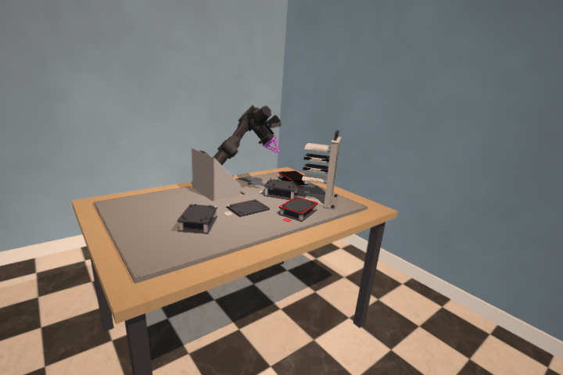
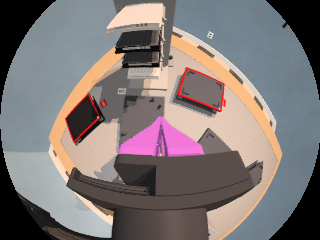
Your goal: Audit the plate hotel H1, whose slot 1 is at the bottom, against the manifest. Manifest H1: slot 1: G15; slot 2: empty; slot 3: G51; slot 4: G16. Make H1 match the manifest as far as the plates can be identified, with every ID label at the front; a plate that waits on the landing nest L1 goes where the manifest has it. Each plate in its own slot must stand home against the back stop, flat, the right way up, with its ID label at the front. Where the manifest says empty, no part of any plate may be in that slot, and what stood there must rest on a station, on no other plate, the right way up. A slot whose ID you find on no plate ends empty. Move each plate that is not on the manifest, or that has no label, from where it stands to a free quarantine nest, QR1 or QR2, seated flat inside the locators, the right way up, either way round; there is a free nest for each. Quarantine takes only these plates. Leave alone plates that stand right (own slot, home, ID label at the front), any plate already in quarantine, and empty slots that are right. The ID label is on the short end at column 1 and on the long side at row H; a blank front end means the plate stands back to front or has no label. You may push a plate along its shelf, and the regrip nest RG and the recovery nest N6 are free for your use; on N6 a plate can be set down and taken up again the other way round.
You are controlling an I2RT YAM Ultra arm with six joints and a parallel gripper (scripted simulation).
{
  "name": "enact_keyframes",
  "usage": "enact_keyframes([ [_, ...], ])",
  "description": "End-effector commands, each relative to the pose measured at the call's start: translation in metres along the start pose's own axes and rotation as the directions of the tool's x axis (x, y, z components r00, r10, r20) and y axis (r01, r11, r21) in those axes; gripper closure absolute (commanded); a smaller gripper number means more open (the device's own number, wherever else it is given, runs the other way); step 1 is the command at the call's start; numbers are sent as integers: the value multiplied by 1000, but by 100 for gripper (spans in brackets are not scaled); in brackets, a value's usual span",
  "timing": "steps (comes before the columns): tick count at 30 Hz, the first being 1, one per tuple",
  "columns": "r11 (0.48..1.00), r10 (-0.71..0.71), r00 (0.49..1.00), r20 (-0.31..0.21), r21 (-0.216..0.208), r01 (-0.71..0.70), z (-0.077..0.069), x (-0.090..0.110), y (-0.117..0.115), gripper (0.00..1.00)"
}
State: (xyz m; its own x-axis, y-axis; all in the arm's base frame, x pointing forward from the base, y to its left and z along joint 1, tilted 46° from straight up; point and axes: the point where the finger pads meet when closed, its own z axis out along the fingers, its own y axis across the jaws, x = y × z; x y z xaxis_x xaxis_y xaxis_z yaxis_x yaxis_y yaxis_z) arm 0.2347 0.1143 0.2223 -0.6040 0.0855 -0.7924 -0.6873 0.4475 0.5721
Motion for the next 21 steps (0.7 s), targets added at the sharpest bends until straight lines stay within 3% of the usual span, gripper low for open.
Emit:
enact_keyframes([
  [1, 999, 35, 999, 14, 17, -35, 0, 3, 5, 100],
  [15, 999, 36, 999, 16, 16, -36, 1, 0, 51, 100],
  [18, 999, 36, 999, 16, 16, -36, 1, 0, 51, 100],
  [19, 999, 24, 999, 33, 32, -25, -7, -13, 54, 0],
  [21, 999, 47, 999, 22, 19, -47, -9, -17, 49, 0],
])
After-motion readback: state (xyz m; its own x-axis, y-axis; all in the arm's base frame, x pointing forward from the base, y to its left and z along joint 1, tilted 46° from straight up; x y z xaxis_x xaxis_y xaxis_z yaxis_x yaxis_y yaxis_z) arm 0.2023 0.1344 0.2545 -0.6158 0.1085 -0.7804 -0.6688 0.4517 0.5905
